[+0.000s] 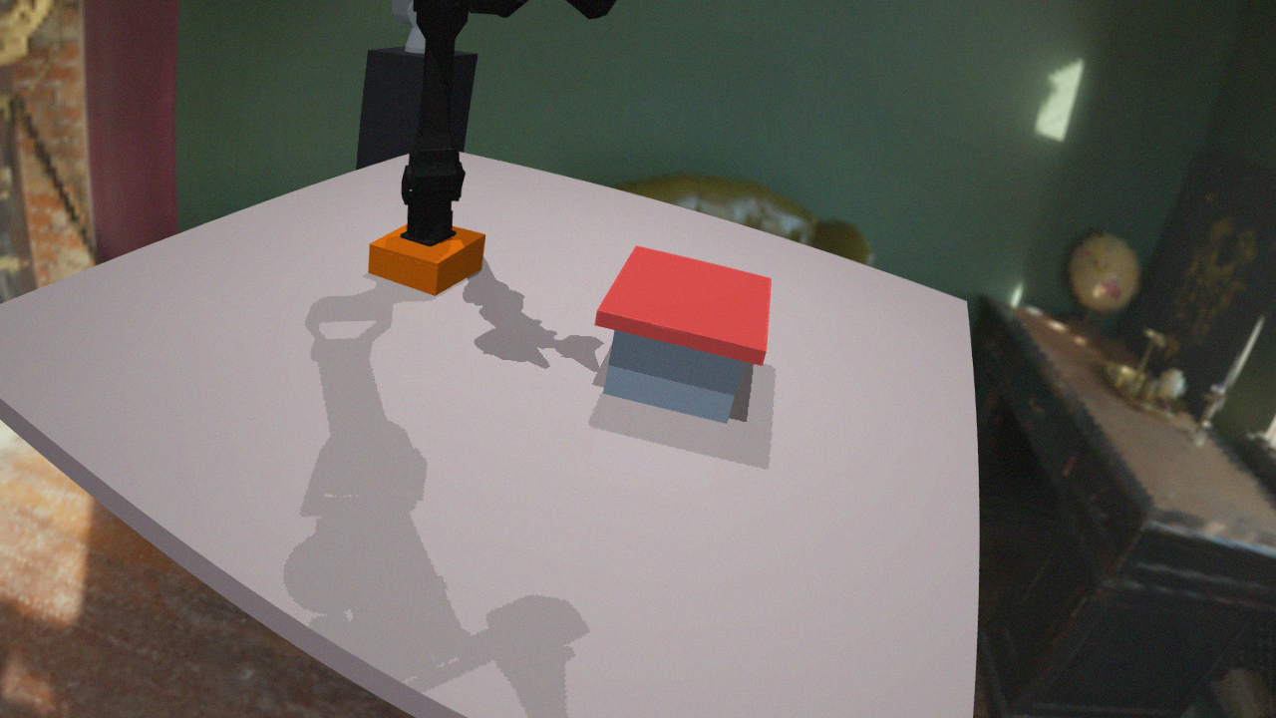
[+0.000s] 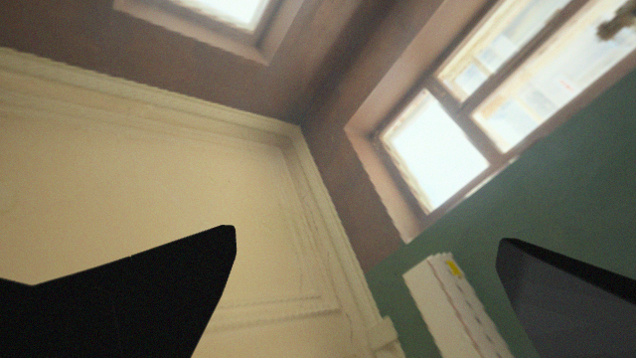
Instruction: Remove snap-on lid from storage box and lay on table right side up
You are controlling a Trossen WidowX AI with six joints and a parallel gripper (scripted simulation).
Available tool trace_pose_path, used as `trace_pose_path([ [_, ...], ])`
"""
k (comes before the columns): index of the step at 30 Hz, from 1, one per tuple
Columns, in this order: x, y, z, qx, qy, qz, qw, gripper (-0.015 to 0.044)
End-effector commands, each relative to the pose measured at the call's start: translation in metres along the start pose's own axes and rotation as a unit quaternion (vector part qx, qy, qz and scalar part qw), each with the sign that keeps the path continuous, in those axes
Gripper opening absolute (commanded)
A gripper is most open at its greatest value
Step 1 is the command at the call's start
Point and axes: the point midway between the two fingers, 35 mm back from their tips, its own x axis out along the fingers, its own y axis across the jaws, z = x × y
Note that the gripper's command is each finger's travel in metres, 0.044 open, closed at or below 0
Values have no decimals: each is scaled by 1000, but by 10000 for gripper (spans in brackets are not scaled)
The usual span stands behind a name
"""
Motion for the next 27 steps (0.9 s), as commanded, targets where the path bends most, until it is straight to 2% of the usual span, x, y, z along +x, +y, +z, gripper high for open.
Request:
trace_pose_path([
  [1, -1, -2, 1, -4, -2, -4, 1000, 374],
  [6, -22, -62, 27, -111, -47, -114, 986, 242],
  [7, -29, -76, 32, -135, -53, -141, 979, 235],
  [10, -54, -117, 48, -205, -59, -225, 951, 235],
  [12, -60, -126, 51, -218, -58, -242, 944, 235],
  [15, -89, -161, 63, -275, -47, -318, 906, 235],
  [20, -139, -207, 78, -346, -7, -424, 837, 235],
  [23, -157, -221, 83, -365, 10, -455, 812, 235],
  [27, -211, -255, 92, -408, 74, -537, 735, 235],
])
